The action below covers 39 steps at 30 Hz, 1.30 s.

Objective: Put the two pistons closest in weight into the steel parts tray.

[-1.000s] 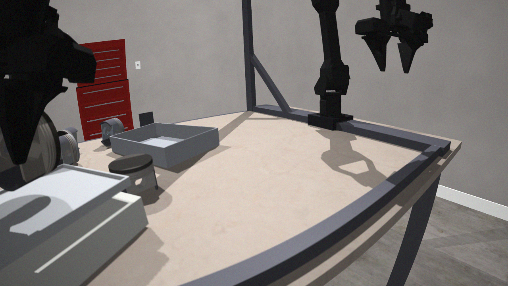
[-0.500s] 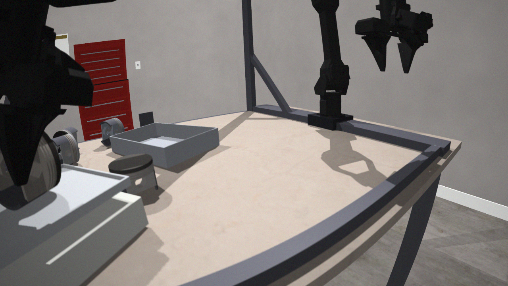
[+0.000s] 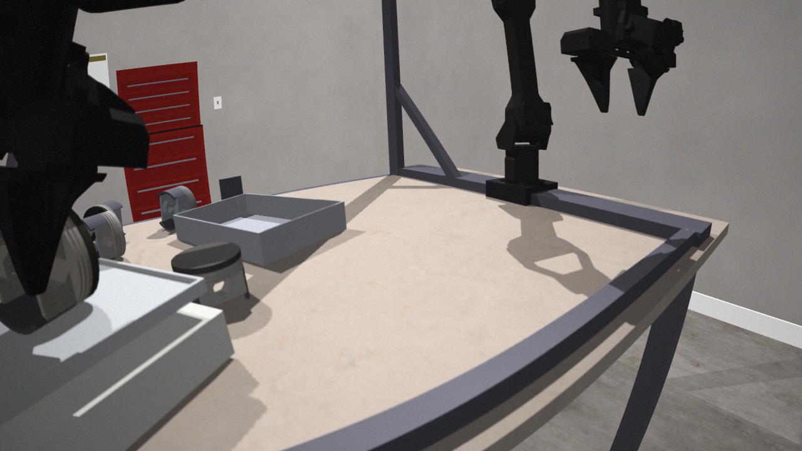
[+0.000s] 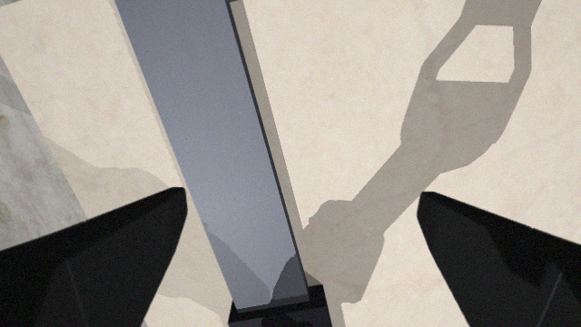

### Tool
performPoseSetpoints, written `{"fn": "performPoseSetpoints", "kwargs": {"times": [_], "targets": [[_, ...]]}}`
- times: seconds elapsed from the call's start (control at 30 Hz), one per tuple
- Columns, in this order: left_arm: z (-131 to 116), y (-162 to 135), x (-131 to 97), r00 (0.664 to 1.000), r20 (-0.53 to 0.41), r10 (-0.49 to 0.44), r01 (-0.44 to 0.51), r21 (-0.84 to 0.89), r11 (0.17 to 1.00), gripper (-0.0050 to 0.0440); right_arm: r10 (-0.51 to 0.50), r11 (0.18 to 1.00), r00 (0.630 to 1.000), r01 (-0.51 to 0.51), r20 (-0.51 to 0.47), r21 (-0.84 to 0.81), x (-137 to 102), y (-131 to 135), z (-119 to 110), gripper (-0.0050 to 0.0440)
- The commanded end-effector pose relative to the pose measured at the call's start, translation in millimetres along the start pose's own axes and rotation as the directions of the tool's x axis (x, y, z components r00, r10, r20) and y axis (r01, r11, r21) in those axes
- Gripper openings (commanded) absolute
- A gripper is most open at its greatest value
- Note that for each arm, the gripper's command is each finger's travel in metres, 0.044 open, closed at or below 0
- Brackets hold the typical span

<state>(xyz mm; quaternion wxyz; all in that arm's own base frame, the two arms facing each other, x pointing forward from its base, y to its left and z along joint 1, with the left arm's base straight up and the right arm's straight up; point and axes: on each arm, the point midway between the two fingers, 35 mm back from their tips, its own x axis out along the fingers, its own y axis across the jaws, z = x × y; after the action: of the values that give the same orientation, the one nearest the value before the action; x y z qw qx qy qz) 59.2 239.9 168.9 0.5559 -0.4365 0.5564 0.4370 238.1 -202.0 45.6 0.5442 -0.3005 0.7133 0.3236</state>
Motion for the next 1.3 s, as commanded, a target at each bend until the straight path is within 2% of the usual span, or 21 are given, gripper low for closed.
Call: {"fn": "performPoseSetpoints", "kwargs": {"times": [0.0,1.27], "targets": [[3.9,0.2,-4.7,1.000,0.018,-0.001,0.001,0.002,1.000,0.0400,-0.021,1.000,1.000,0.021,-0.003,0.004,-5.1,-2.6,-2.9,0.0158],[3.9,0.2,-4.7,1.000,0.018,-0.001,0.001,0.002,1.000,0.0400,-0.029,1.000,1.000,0.029,-0.001,0.007,-5.6,-3.6,-2.3,0.0158]]}}
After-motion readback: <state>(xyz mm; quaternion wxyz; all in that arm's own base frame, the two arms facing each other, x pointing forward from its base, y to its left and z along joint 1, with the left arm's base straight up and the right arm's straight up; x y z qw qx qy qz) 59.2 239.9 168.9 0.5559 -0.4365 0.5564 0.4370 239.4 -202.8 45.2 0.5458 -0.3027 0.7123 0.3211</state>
